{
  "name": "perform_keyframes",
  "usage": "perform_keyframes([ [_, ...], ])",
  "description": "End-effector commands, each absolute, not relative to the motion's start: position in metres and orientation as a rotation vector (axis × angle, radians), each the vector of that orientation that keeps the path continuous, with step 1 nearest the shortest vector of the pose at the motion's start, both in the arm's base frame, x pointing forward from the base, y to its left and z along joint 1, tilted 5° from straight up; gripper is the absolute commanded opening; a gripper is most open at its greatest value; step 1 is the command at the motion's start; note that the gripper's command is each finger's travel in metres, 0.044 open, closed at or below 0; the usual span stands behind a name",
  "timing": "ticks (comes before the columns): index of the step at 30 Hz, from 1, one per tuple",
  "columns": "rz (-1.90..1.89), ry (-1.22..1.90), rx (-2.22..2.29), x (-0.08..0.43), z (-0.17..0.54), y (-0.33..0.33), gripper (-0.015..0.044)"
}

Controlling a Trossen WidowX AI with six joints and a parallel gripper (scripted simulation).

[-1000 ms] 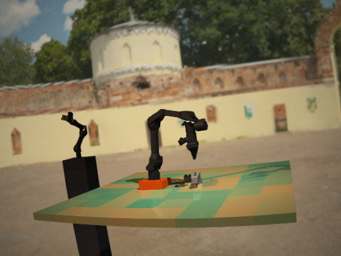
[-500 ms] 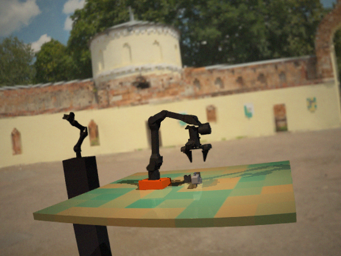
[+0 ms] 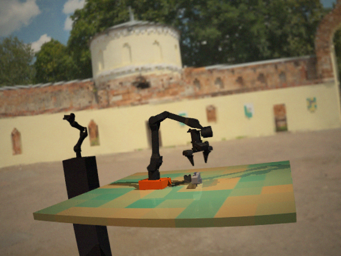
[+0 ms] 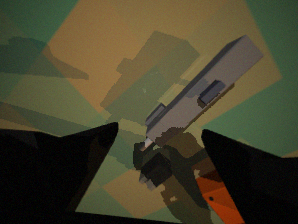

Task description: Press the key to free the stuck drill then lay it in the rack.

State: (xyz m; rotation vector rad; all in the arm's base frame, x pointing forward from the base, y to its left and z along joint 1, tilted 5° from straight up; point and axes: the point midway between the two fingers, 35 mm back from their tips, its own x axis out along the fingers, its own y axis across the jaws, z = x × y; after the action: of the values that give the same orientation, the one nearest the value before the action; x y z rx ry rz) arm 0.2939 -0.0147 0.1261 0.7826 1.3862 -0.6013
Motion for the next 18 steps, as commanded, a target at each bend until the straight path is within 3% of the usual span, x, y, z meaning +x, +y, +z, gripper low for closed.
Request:
perform_keyframes([
  [1,0.113,1.48,-0.017,0.286,0.102,0.022,0.044],
  [18,1.01,1.208,-1.0,0.274,0.08,0.065,0.044],
])
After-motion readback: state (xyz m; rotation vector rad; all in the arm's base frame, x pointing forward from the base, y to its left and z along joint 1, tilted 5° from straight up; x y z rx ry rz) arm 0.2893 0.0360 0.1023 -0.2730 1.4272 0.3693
